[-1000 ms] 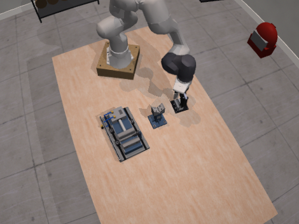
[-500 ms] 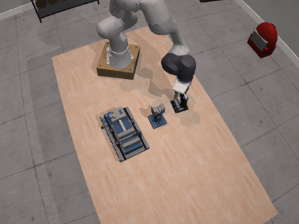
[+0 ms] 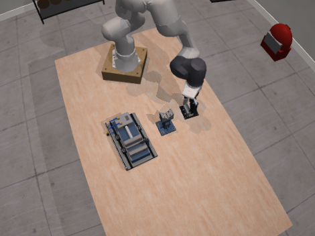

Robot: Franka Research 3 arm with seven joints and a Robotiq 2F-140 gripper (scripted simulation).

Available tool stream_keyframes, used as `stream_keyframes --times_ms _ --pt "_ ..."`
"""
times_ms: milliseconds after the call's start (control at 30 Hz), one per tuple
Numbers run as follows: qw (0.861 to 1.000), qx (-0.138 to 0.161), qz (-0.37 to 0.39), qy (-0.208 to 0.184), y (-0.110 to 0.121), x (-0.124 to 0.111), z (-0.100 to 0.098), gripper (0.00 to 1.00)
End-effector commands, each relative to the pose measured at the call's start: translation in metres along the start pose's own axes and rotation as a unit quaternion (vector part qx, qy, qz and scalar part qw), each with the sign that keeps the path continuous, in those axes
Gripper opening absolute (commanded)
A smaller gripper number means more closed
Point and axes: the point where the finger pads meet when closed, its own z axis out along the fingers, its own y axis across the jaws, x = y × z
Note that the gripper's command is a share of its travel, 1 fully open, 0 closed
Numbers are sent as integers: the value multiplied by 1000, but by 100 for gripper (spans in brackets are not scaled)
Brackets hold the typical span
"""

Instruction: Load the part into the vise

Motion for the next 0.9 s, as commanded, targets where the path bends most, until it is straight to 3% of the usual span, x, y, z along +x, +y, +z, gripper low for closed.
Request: stream_keyframes --times_ms 0,767,800,867 --pt "1000 2 1 0 -2 0 0 51" --pt "1000 2 1 0 -2 0 0 51" --pt "1000 2 1 0 -2 0 0 0" --pt "1000 2 1 0 -2 0 0 0"
